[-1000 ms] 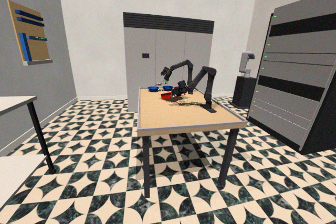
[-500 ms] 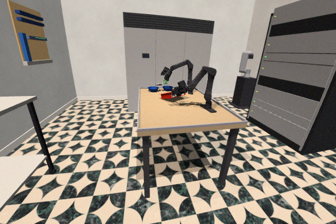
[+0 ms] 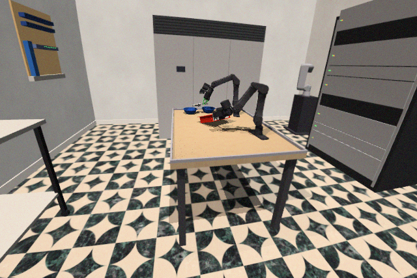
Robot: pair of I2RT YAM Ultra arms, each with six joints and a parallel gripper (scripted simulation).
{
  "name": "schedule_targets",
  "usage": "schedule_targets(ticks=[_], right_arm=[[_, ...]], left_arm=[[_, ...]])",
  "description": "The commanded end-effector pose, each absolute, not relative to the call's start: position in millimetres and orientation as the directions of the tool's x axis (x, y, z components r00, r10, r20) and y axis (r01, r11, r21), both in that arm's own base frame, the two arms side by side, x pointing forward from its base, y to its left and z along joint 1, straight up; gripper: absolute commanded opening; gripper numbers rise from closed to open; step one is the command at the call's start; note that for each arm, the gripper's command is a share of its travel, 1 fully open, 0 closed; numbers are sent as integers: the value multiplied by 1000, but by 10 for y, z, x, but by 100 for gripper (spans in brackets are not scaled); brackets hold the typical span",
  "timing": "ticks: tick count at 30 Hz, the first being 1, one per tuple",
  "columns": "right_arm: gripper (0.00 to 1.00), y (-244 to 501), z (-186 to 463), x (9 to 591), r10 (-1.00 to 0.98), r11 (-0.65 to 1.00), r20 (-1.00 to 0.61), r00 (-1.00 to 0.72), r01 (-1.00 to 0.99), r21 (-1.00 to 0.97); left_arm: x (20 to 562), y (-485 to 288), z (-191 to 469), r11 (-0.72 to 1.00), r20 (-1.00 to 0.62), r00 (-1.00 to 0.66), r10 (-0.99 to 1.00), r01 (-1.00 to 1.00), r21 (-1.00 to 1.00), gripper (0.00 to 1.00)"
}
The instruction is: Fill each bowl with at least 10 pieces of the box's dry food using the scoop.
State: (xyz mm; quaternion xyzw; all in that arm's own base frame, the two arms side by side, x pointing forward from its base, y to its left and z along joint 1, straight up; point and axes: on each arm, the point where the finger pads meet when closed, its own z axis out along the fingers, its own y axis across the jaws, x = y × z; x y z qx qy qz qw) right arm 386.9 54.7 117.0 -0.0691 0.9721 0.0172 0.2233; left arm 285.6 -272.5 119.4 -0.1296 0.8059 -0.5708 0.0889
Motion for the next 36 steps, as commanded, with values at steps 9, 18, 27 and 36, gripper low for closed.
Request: schedule_targets(ticks=[9,18,27,36], right_arm=[[0,546,1296,3988,-131,990,-473,-871,-144,-8],[0,540,1235,3937,-134,989,-425,-895,-144,-8],[0,554,1344,3975,-138,989,-390,-910,-147,-8],[0,564,1417,3993,-141,989,-357,-923,-148,-8]], left_arm=[[2972,-2783,1619,257,-102,-948,-302,22,-966,0],[2972,-2783,1619,257,-102,-948,-302,22,-966,0],[2972,-2783,1619,257,-102,-948,-302,22,-966,0],[2972,-2783,1619,257,-102,-948,-302,22,-966,0]])
